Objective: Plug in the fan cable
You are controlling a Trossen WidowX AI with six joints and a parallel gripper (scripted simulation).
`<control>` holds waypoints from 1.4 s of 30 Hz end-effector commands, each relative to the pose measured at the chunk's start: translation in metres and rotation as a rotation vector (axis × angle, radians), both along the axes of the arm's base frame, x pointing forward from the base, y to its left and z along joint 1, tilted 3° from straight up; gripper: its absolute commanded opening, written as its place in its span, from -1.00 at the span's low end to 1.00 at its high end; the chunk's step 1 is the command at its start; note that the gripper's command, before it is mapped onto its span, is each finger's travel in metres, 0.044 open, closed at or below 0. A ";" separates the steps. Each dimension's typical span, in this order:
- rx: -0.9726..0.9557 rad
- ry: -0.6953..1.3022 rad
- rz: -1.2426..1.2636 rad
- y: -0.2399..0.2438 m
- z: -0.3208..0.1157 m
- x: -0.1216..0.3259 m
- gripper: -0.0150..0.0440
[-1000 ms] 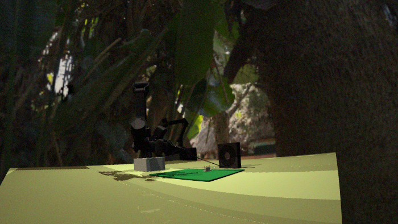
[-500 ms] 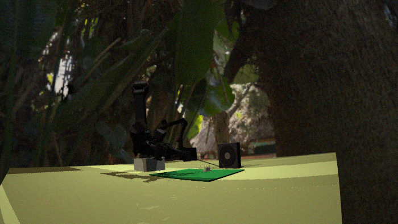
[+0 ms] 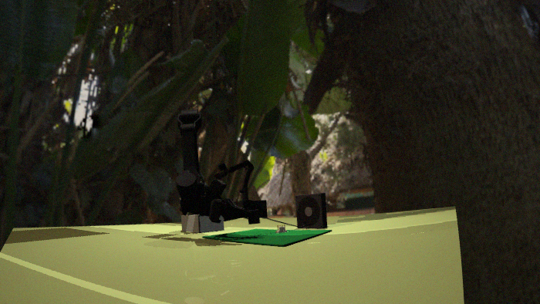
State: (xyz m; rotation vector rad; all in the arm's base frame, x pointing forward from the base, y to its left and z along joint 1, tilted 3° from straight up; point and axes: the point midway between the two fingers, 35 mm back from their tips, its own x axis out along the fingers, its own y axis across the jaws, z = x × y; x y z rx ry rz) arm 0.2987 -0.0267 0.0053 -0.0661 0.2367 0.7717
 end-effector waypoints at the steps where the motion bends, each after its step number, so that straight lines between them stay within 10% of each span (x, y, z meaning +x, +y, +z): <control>1: -0.001 -0.008 0.004 0.000 -0.003 0.000 -0.49; 42: 0.001 0.002 0.000 0.000 -0.036 -0.002 -0.49</control>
